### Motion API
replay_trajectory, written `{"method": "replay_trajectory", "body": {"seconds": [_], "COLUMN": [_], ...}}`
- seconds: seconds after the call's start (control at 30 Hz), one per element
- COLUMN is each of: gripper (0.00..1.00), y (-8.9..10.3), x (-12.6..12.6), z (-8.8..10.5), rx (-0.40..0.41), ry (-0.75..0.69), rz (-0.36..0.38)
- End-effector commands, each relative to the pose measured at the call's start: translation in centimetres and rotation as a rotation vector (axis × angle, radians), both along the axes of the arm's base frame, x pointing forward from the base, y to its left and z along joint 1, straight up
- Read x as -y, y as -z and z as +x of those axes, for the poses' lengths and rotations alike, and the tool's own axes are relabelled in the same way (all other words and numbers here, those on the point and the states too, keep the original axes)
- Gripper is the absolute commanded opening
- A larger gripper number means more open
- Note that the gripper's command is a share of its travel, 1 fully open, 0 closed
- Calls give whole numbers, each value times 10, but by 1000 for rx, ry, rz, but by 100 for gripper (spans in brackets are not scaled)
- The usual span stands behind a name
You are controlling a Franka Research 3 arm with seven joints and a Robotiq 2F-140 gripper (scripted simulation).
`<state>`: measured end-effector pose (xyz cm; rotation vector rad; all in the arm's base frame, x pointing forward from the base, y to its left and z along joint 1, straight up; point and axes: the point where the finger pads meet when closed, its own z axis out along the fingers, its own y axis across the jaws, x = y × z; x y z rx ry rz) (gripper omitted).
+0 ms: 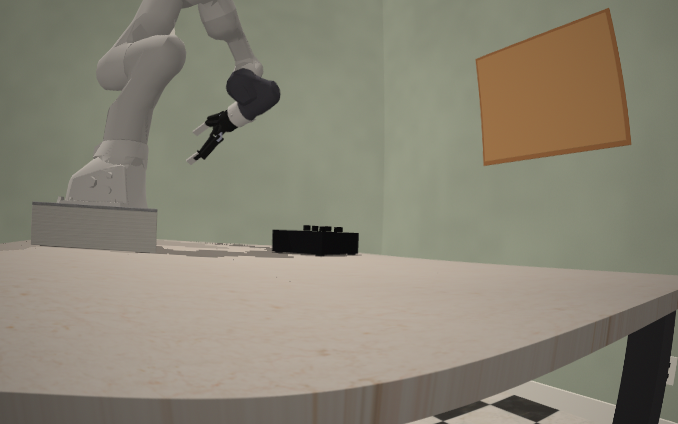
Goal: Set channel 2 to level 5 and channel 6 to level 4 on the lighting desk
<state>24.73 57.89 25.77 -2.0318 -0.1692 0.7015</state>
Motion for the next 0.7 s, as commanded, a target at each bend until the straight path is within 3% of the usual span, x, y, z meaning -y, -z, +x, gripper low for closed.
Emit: {"method": "replay_trajectory", "body": {"seconds": [0.0,0.57,0.67], "gripper": [100,100,100], "y": [0,0,25], "x": [0,1,33], "z": [0,1,26], "rx": [0,1,51], "ry": [0,0,16], "rz": [0,-2,-87]}}
